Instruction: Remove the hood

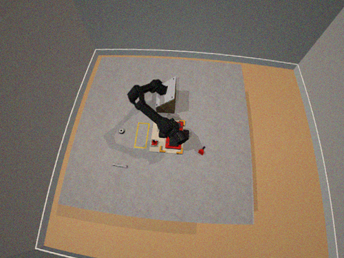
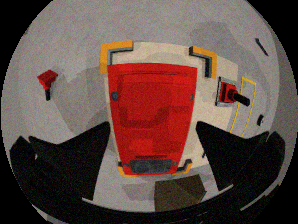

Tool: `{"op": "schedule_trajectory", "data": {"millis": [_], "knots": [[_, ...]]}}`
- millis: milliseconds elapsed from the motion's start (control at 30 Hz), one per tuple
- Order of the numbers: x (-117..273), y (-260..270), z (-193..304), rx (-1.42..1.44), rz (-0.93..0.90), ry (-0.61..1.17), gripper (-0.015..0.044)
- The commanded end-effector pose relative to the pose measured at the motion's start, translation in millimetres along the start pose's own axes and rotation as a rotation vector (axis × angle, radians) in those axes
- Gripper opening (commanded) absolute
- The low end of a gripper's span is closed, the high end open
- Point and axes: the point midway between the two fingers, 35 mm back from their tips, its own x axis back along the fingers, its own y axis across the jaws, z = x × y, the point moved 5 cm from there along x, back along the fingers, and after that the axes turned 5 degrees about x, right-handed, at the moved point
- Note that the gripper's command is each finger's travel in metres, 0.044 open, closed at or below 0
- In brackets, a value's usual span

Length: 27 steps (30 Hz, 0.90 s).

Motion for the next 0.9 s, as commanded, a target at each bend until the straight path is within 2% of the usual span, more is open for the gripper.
{"op": "schedule_trajectory", "data": {"millis": [0, 867], "knots": [[-3.7, -0.1, 0.5, 0.005, 0.003, -0.002, 0.044], [-15.3, -0.2, 0.3, 0.005, 0.003, -0.002, 0.044]]}}
